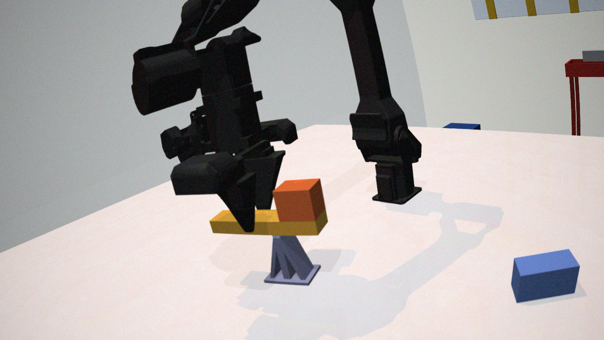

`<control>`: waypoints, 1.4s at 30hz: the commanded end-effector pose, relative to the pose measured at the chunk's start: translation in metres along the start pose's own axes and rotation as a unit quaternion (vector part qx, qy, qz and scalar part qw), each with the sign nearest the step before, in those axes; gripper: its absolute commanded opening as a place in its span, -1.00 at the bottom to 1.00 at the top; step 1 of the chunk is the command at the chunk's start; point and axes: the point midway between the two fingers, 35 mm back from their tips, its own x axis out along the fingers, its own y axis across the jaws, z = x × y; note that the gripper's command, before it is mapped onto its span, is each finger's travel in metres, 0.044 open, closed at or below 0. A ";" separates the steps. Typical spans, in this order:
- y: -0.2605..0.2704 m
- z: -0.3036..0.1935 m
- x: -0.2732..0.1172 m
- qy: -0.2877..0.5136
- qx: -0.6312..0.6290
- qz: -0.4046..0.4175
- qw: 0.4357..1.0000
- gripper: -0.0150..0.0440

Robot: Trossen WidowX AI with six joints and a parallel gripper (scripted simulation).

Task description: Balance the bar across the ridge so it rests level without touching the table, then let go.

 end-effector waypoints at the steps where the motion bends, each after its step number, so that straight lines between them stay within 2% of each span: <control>1: 0.000 0.000 0.000 0.000 0.000 0.000 1.000 0.14; 11: 0.000 0.000 0.000 0.000 0.000 0.000 1.000 0.14; 21: 0.000 0.000 0.000 0.000 0.000 0.000 1.000 1.00; 25: 0.001 0.001 -0.007 0.000 0.000 0.000 1.000 1.00; 34: 0.000 0.000 -0.098 0.000 0.000 0.000 1.000 1.00; 42: 0.000 0.000 -0.100 0.000 0.000 0.000 1.000 1.00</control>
